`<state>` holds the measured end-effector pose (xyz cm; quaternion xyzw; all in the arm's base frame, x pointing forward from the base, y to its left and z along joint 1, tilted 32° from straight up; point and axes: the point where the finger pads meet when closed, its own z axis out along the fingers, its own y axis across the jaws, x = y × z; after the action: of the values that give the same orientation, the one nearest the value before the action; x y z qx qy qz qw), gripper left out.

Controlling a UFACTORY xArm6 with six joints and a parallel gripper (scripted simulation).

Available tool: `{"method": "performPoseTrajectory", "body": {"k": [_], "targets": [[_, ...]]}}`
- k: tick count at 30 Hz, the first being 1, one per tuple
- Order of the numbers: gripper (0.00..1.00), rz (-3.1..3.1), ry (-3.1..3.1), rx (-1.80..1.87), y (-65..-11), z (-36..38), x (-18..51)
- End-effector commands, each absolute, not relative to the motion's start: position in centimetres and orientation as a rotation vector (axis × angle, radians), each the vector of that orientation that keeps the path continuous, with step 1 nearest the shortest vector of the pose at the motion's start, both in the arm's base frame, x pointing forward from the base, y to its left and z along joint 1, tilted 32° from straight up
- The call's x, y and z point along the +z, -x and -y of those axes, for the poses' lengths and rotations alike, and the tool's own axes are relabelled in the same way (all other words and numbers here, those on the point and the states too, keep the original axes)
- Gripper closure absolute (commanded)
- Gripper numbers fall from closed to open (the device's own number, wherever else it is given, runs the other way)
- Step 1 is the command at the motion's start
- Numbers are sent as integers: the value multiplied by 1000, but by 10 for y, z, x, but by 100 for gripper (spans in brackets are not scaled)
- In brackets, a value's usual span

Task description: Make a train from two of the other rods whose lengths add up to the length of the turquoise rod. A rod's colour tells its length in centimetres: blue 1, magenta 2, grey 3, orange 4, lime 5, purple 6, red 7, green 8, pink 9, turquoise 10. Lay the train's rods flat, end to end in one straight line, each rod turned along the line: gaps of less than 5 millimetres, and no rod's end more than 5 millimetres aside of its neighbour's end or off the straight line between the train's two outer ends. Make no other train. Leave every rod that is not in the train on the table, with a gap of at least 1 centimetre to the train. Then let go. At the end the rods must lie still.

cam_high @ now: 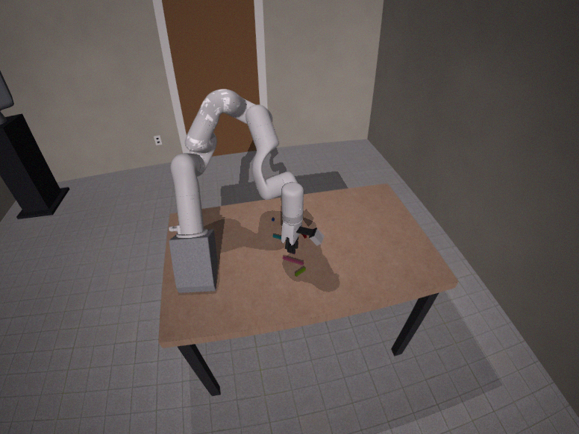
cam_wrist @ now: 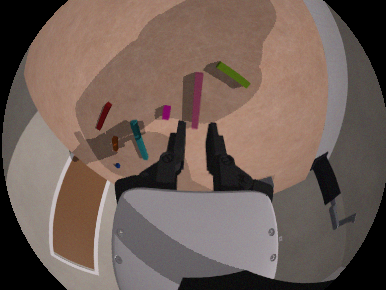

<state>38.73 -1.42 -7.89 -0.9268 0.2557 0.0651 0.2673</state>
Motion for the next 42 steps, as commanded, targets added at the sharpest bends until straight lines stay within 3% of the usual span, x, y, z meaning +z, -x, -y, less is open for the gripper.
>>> {"method": "performPoseTrajectory", "body": {"k": [1, 42], "targets": [[76, -691, 2501, 171, -389, 15, -78], [76, -690, 2501, 171, -389, 3, -98]]}}
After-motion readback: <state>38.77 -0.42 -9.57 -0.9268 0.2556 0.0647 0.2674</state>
